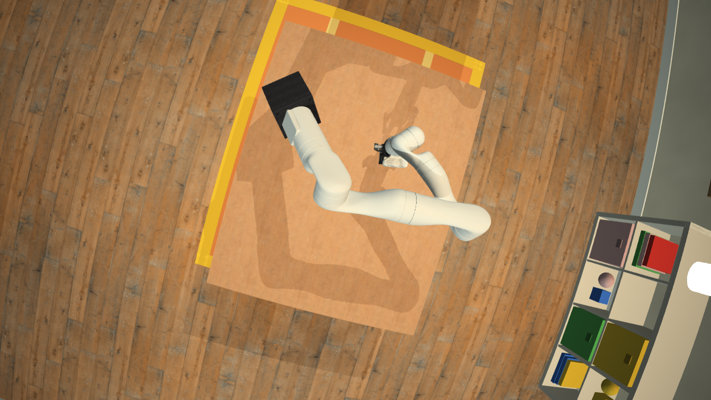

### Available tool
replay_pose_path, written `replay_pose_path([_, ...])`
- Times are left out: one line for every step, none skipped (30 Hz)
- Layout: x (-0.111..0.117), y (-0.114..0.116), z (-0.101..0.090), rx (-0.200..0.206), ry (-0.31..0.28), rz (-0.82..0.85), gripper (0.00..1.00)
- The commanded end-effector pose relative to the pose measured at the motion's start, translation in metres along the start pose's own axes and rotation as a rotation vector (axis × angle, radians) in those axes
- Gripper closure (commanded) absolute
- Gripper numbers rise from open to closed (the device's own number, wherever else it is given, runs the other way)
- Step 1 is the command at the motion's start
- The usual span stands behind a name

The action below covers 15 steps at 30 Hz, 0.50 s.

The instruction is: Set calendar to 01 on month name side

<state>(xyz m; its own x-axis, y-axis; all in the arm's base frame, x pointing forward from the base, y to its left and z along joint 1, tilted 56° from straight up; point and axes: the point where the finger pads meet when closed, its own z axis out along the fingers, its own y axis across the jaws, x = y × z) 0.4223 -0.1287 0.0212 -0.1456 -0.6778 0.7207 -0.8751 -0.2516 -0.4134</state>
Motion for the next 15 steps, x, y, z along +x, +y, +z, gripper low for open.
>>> replay_pose_path([0.000,0.000,-0.002,0.001,-0.001,0.000,0.72])
replay_pose_path([0.000,0.000,-0.003,0.001,-0.001,0.000,0.72])
replay_pose_path([0.000,0.000,-0.005,0.001,-0.001,0.000,0.72])
replay_pose_path([0.000,0.000,-0.007,0.001,-0.001,0.000,0.72])
replay_pose_path([0.000,0.000,-0.010,0.001,-0.001,0.000,0.72])
replay_pose_path([0.000,0.000,-0.013,0.001,-0.001,0.000,0.72])
replay_pose_path([0.000,0.000,-0.017,0.001,-0.001,0.000,0.72])
replay_pose_path([0.000,0.000,-0.022,0.001,-0.001,0.000,0.72])
replay_pose_path([0.000,0.000,-0.026,0.001,-0.001,0.000,0.72])
replay_pose_path([0.000,0.000,-0.031,0.001,-0.001,0.000,0.72])
replay_pose_path([0.000,0.000,-0.036,0.001,-0.001,0.000,0.72])
replay_pose_path([0.000,0.000,-0.042,0.001,-0.001,0.000,0.72])
replay_pose_path([0.000,0.000,-0.047,0.001,-0.001,0.000,0.72])
replay_pose_path([0.000,0.000,-0.053,0.001,-0.001,0.000,0.72])
replay_pose_path([0.000,0.000,-0.053,0.001,-0.001,0.000,0.72])
